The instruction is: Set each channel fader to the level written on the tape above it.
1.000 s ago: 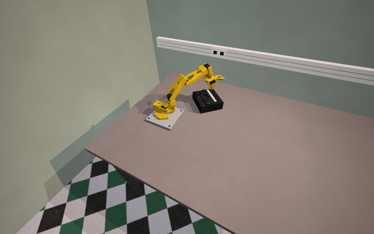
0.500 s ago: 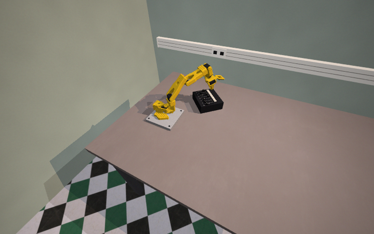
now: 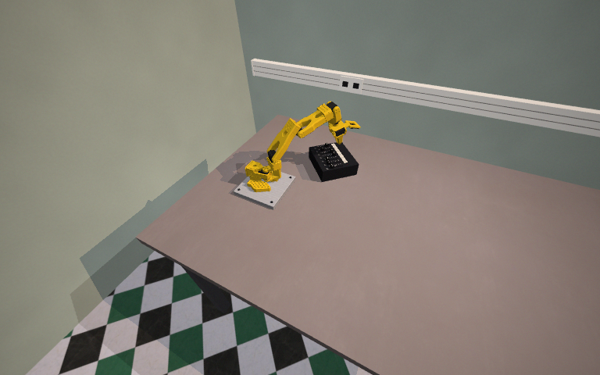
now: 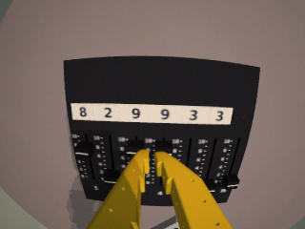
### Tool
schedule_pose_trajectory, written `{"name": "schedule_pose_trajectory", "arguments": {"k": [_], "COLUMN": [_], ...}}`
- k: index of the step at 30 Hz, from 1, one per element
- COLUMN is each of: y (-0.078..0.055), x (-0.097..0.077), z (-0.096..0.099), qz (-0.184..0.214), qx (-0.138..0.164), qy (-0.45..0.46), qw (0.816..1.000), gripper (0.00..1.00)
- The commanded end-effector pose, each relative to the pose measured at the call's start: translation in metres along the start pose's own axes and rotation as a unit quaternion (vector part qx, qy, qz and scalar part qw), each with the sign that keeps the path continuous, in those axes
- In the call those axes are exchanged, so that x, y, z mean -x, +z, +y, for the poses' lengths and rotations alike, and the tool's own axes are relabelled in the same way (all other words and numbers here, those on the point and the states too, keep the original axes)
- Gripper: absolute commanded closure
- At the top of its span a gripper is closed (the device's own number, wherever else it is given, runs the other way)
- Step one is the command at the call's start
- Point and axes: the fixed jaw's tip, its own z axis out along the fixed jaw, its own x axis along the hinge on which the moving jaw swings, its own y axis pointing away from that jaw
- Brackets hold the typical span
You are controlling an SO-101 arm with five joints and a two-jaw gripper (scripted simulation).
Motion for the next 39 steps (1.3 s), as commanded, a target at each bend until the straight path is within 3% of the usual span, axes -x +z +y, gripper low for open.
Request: {"name": "schedule_pose_trajectory", "arguments": {"k": [1, 10, 20, 35, 39], "y": [-0.001, -0.006, -0.012, -0.021, -0.022], "x": [-0.004, -0.008, -0.016, -0.032, -0.033], "z": [0.002, 0.002, 0.0, -0.005, -0.005], "qz": [0.01, 0.02, 0.033, 0.05, 0.051], "qx": [0.0, -0.003, -0.011, -0.032, -0.034], "qy": [0.028, 0.118, 0.251, 0.461, 0.477], "qw": [1.0, 0.993, 0.967, 0.885, 0.877], "gripper": [1.0, 1.0, 1.0, 1.0, 1.0]}}
